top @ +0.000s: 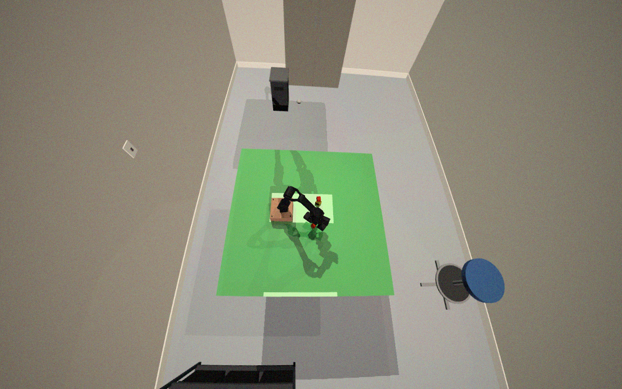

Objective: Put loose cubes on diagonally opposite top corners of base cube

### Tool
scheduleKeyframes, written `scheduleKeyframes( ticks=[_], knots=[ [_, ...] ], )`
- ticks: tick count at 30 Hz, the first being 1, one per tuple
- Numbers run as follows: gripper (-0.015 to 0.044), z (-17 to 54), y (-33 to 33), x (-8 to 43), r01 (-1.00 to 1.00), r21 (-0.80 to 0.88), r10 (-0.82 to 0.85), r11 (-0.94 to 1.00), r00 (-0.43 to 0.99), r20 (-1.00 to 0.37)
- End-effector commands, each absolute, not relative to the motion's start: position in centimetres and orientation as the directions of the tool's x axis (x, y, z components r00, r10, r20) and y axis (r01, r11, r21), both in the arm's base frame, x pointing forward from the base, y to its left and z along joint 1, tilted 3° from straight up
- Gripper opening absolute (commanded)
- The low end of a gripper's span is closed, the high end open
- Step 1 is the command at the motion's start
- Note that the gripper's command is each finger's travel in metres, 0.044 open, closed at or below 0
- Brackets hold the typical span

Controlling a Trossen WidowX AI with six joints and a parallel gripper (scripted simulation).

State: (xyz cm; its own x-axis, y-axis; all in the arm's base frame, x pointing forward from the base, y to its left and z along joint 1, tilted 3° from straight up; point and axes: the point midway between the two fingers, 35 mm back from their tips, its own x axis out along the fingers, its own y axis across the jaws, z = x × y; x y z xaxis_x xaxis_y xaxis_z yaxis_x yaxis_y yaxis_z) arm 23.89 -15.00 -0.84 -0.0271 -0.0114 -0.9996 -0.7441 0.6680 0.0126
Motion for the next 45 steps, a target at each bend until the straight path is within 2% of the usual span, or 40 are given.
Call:
scheduleKeyframes(
  ticks=[1,11,17,45],
  knots=[
    [0.0265,-1.9,-14.9,23.5,-0.746,0.025,-0.008,0.665,-0.041,-0.999],
    [0.0265,-3.2,-14.8,23.4,-0.746,0.026,-0.008,0.665,-0.041,-0.999],
    [0.0108,-3.2,-14.8,23.4,-0.746,0.026,-0.008,0.665,-0.041,-0.999],
    [0.0105,3.8,-15.2,24.3,-0.747,0.025,-0.008,0.665,-0.040,-0.999]
  ],
)
